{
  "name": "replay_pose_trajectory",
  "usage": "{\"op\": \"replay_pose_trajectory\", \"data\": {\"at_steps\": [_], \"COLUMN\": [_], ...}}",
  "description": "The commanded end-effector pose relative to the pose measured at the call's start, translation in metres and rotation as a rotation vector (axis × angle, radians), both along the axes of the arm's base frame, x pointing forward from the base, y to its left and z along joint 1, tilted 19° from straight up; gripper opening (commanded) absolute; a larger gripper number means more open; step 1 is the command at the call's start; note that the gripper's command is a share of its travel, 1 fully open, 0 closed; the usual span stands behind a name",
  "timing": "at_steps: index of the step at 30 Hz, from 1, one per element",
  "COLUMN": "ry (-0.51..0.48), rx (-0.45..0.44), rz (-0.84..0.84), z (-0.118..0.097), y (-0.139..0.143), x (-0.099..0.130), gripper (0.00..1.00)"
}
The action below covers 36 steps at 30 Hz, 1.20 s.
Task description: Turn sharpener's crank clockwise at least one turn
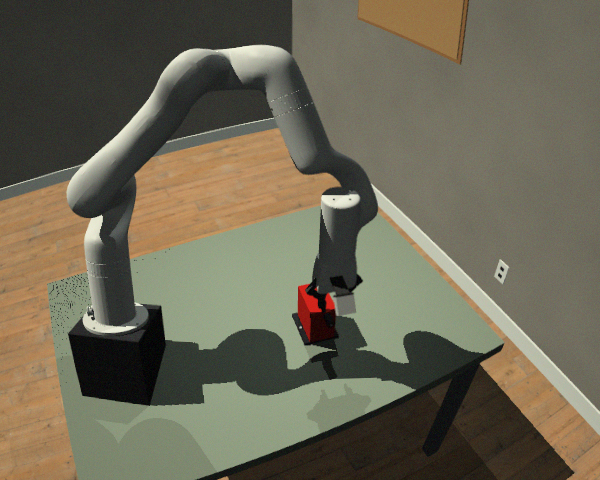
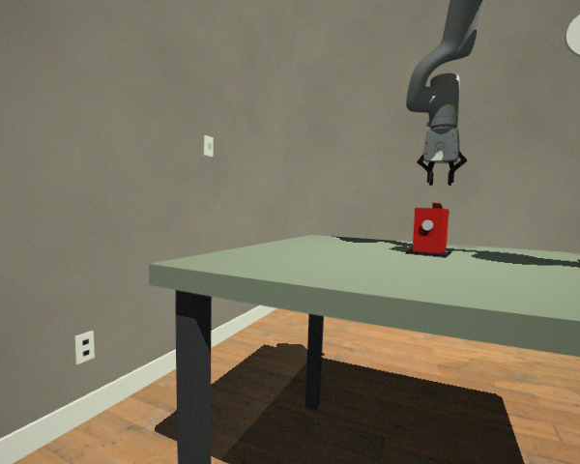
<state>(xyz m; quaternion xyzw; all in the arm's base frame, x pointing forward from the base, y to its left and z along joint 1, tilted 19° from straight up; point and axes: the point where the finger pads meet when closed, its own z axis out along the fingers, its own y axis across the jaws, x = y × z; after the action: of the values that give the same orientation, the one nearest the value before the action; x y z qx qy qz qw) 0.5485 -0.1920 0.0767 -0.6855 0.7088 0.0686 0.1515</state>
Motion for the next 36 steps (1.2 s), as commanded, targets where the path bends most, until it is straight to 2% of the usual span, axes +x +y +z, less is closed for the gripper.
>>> {"op": "replay_pose_trajectory", "data": {"at_steps": [1, 13, 36], "ry": [-0.002, -0.004, -0.004], "rx": [-0.001, 0.001, 0.001], "rz": [0.0, 0.0, 0.0], "z": [0.001, -0.004, -0.034], "y": [0.0, 0.001, 0.011], "x": [0.001, 0.001, 0.005], "gripper": [0.54, 0.54, 0.54]}}
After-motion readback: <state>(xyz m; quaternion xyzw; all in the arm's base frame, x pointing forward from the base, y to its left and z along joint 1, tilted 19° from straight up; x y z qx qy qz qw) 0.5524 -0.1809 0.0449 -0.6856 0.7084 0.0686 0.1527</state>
